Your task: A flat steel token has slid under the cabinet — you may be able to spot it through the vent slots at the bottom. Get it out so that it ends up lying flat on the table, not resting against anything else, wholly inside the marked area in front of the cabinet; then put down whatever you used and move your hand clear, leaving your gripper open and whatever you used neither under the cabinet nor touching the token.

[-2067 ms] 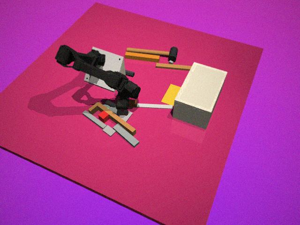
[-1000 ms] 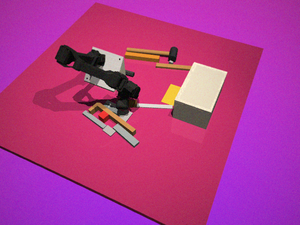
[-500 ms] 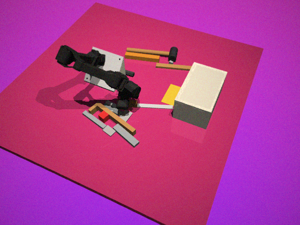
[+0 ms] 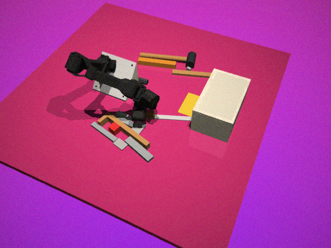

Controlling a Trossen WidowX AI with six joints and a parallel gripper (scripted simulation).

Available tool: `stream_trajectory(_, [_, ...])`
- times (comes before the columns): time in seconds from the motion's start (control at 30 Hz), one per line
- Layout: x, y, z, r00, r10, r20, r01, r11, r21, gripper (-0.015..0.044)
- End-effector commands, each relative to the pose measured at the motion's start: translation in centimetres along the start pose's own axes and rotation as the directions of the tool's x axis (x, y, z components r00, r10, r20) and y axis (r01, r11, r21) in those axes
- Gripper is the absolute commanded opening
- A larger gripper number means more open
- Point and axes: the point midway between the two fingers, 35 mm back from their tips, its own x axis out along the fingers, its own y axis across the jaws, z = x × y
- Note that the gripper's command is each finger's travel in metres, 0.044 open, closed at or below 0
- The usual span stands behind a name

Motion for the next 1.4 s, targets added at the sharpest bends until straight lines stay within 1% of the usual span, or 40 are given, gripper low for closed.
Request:
stream_trajectory(0.0, [0.0,-0.1,0.7,1.0,-0.002,-0.002,0.002,1.0,0.002,0.0])
stream_trajectory(1.37, [-0.1,-0.3,5.7,1.0,-0.002,-0.001,0.002,1.0,0.006,0.0])
